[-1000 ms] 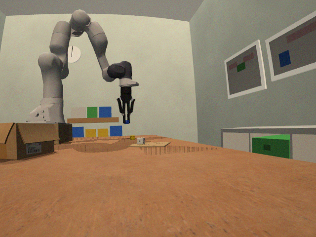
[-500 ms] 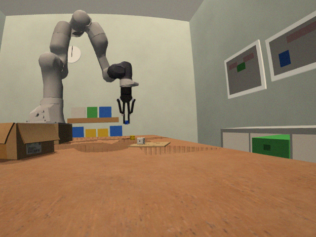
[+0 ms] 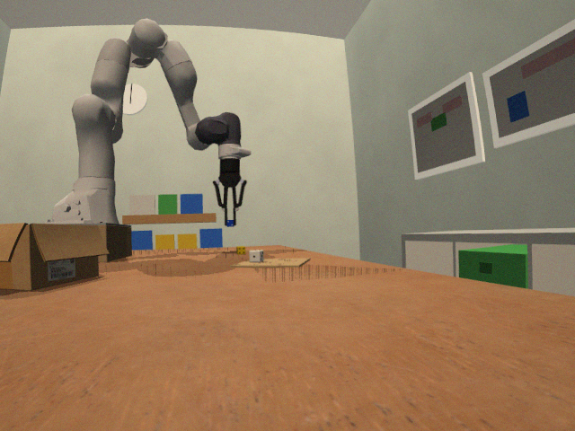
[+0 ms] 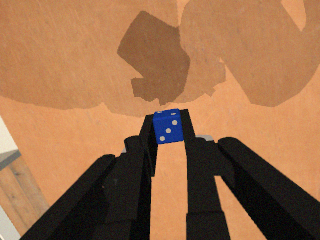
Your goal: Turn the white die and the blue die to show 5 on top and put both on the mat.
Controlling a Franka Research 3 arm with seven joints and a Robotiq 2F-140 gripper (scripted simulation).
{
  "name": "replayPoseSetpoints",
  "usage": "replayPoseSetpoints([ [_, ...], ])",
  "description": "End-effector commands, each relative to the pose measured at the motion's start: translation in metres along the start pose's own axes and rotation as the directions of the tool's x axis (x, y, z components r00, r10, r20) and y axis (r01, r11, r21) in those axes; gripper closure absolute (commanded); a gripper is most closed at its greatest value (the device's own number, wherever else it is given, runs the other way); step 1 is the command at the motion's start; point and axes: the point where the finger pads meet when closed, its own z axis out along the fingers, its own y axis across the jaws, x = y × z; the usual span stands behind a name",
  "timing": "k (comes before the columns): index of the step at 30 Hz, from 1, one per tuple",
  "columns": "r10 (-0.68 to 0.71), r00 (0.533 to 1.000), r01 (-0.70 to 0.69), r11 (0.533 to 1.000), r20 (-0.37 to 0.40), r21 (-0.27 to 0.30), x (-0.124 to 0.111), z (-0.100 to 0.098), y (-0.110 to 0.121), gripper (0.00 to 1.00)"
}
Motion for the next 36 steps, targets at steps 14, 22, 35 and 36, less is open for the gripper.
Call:
replayPoseSetpoints([
  [14,0.364,0.931,-0.364,0.931,-0.011,0.016,-0.0021,0.0024,-0.003,0.79],
  [22,0.451,0.892,-0.451,0.892,-0.009,0.017,-0.0025,0.0035,-0.0034,0.79],
  [35,0.522,0.85,-0.524,0.852,0.074,0.012,-0.0042,0.0071,-0.0027,0.79],
  [36,0.521,0.848,-0.525,0.851,0.102,0.014,-0.0031,0.0076,-0.0031,0.79],
])
